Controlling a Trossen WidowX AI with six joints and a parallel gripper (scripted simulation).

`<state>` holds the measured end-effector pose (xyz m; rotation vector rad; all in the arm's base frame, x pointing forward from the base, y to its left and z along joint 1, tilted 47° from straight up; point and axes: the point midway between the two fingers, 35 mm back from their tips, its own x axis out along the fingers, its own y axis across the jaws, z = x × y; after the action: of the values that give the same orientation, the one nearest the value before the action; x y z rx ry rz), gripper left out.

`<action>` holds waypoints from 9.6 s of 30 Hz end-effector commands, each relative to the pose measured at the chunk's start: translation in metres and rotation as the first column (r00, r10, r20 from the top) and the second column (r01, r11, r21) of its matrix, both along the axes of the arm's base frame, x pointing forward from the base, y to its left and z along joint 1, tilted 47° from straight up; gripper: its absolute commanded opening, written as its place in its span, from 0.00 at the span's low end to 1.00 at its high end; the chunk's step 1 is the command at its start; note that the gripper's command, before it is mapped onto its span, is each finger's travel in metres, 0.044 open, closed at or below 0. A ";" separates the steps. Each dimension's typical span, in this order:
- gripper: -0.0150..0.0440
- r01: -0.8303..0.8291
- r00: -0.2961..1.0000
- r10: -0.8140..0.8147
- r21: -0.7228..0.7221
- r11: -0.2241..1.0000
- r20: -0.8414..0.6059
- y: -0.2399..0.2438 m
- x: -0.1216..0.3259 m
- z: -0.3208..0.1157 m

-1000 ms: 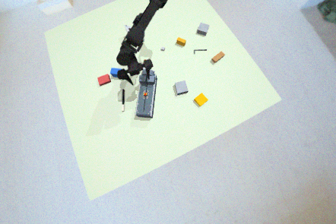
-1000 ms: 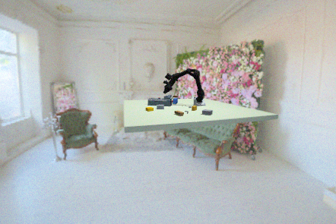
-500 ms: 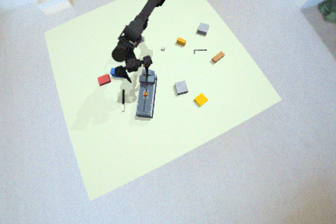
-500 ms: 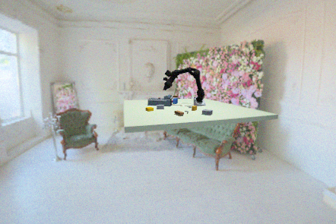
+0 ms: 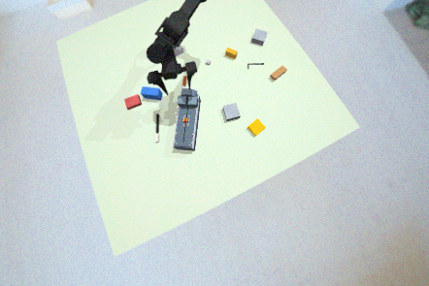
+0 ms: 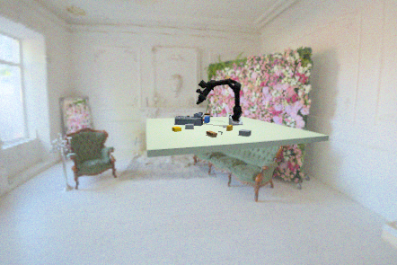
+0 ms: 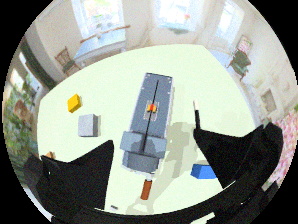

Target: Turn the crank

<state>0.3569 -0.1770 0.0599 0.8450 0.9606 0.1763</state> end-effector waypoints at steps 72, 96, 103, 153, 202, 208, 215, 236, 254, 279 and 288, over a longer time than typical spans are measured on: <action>1.00 0.318 0.935 -0.325 -0.072 0.945 -0.140 0.109 -0.075 -0.043; 0.42 0.317 0.936 -0.323 -0.070 0.946 -0.136 0.121 -0.076 -0.052; 0.25 0.317 0.936 -0.323 -0.070 0.946 -0.136 0.121 -0.076 -0.052; 0.25 0.317 0.936 -0.323 -0.070 0.946 -0.136 0.119 -0.070 -0.034; 0.25 0.317 0.937 -0.323 -0.069 0.946 -0.136 0.128 -0.060 -0.022; 0.25 0.317 0.937 -0.323 -0.069 0.946 -0.136 0.130 -0.059 -0.021; 0.25 0.317 0.937 -0.323 -0.069 0.946 -0.136 0.132 -0.058 -0.020; 0.25 0.317 0.937 -0.323 -0.068 0.946 -0.135 0.141 -0.053 -0.018; 0.25 0.317 0.937 -0.323 -0.068 0.946 -0.135 0.142 -0.053 -0.020; 0.25 0.317 0.937 -0.323 -0.068 0.946 -0.135 0.143 -0.053 -0.020; 0.25 0.317 0.937 -0.323 -0.068 0.946 -0.135 0.143 -0.053 -0.020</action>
<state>0.3027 -0.0361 0.0394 0.9663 0.9445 -0.1953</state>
